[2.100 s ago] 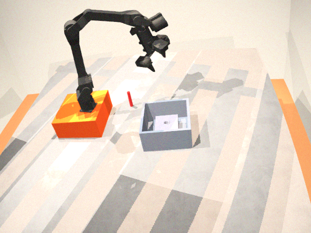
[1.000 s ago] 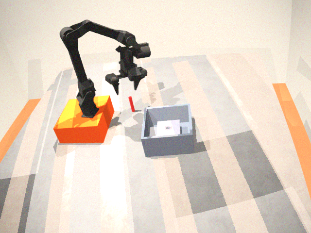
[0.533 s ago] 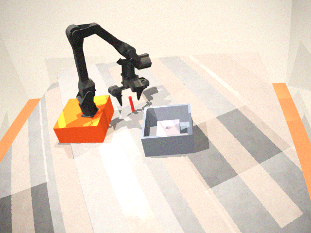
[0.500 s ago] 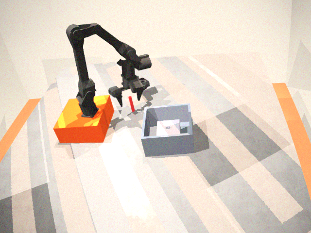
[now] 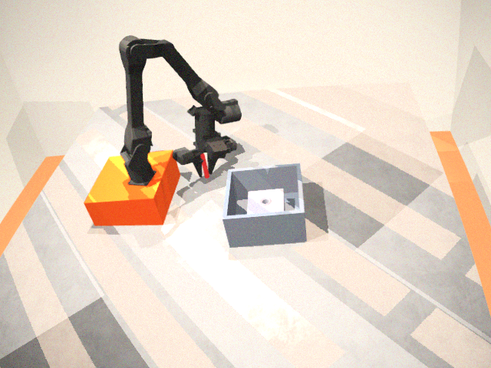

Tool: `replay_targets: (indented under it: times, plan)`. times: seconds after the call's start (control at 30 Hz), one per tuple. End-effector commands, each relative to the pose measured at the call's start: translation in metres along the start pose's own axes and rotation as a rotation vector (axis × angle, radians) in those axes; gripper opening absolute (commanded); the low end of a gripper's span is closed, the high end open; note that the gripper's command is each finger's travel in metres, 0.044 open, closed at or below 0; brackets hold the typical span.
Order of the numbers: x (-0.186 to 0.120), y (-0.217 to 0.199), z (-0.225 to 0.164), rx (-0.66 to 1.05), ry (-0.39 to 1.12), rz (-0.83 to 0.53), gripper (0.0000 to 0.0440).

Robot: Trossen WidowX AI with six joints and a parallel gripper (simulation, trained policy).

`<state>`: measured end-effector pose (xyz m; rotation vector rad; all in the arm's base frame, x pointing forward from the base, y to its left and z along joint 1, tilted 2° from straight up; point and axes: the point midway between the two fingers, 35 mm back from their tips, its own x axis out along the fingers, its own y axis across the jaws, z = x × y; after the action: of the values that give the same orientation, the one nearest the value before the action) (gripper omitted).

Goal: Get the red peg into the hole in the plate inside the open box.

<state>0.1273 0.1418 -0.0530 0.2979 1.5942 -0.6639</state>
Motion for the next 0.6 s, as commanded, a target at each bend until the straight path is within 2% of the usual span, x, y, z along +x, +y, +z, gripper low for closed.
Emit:
replay_targets:
  times: [0.0,0.1,0.2,0.57]
  plan:
    - [0.003,0.000,-0.001,-0.004,0.006,-0.021,0.0075]
    - [0.006,-0.001,-0.002,-0.009,0.008,-0.048,0.0019]
    - [-0.002,0.004,0.000,-0.021,-0.014,-0.041,0.0000]
    - [-0.043,0.015,0.009,-0.039,-0.060,-0.021,0.0000]
